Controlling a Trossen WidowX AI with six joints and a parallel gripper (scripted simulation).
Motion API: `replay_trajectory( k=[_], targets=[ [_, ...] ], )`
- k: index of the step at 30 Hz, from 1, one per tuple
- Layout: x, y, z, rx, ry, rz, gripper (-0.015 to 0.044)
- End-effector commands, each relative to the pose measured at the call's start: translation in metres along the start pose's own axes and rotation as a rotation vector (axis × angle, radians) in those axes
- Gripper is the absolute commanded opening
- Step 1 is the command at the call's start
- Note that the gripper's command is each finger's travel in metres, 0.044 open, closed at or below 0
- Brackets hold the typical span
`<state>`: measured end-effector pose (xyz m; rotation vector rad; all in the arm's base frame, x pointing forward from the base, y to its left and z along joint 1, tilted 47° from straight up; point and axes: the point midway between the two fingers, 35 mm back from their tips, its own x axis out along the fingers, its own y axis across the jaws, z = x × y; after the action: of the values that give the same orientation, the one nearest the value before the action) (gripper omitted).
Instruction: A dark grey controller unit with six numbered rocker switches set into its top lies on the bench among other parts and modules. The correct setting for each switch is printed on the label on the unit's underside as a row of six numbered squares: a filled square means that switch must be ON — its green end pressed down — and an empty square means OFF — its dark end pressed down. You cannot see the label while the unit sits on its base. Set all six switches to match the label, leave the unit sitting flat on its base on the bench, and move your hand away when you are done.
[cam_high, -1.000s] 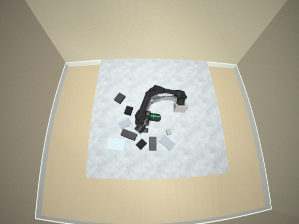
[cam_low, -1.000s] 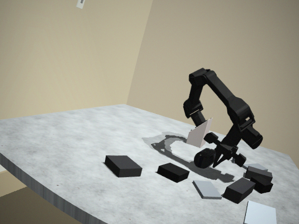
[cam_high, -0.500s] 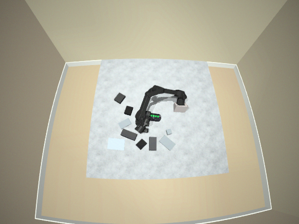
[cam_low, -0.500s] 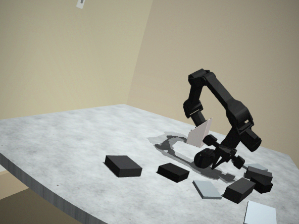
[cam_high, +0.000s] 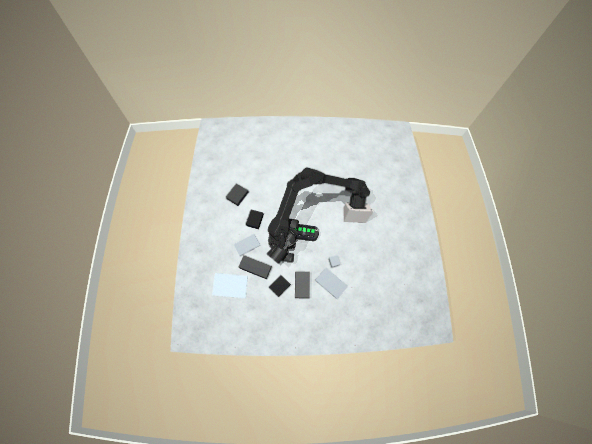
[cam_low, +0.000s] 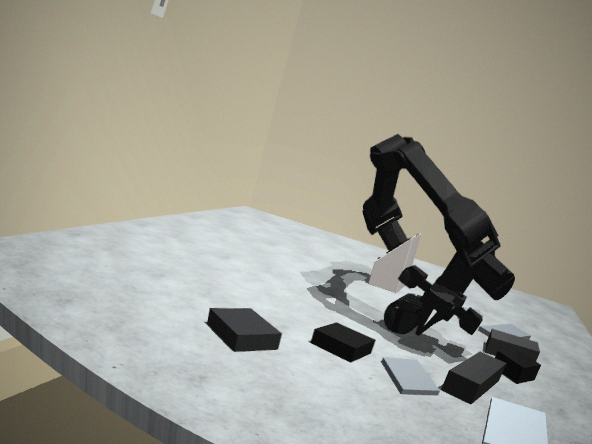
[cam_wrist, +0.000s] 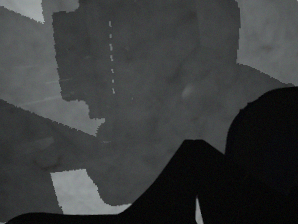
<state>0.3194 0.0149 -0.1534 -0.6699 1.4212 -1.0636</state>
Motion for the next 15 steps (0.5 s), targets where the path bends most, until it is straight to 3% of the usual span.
replay_trajectory(
  k=[1,15],
  targets=[
    [0.0008,-0.0023,0.0002,-0.004,-0.002,-0.002,0.0000],
    [0.0030,-0.0090,0.0001,-0.004,-0.002,-0.002,0.0000]
  ],
)
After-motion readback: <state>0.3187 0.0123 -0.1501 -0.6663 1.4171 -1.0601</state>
